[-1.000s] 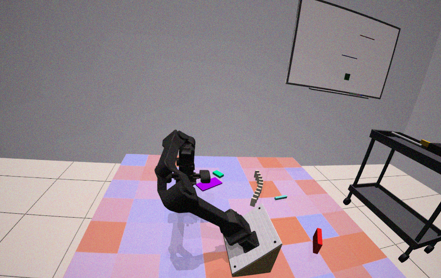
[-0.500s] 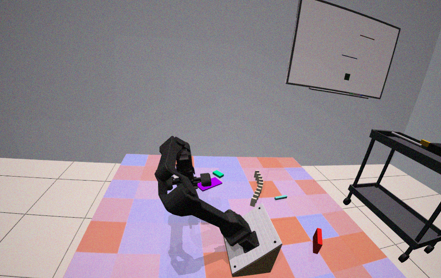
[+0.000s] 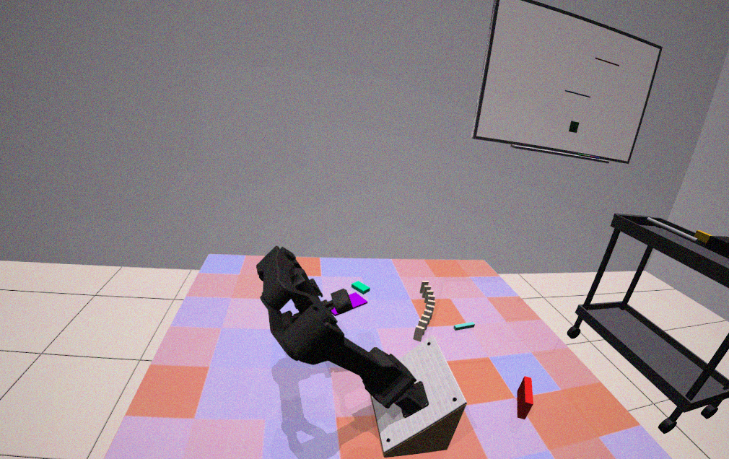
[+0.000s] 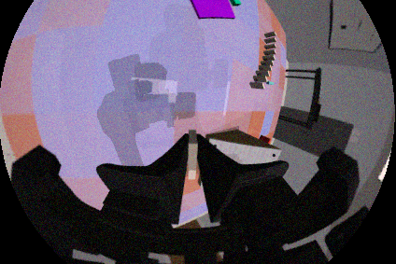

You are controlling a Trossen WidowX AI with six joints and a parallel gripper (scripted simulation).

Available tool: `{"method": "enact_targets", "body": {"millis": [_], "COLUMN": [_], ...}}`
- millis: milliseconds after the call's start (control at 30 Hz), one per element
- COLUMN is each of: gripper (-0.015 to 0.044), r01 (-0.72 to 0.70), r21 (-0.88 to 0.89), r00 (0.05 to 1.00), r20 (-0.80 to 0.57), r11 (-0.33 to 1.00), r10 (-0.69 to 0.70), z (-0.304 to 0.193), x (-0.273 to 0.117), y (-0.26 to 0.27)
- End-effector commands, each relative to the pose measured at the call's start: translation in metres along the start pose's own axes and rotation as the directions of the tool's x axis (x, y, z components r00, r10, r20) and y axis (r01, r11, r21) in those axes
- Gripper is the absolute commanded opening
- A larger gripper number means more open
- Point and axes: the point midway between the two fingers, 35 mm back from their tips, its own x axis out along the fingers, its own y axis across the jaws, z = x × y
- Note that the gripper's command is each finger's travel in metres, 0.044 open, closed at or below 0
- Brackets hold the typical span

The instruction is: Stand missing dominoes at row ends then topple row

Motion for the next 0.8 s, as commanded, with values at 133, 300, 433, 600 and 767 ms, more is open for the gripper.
{"method": "enact_targets", "body": {"millis": [133,300,433,600,767], "gripper": [0.002,0.002,0.002,0.002,0.002], "r01": [0.133,0.197,0.237,0.273,0.292], "r21": [-0.02,-0.019,-0.011,0.008,0.034], "r00": [0.986,0.964,0.94,0.901,0.854], "r20": [0.104,0.186,0.256,0.349,0.442], "r11": [0.991,0.98,0.971,0.962,0.956], "r10": [-0.131,-0.19,-0.227,-0.259,-0.276], "z": [0.002,0.005,0.008,0.012,0.015], "x": [0.014,0.019,0.021,0.023,0.023], "y": [-0.004,-0.005,-0.004,-0.001,0.002]}}
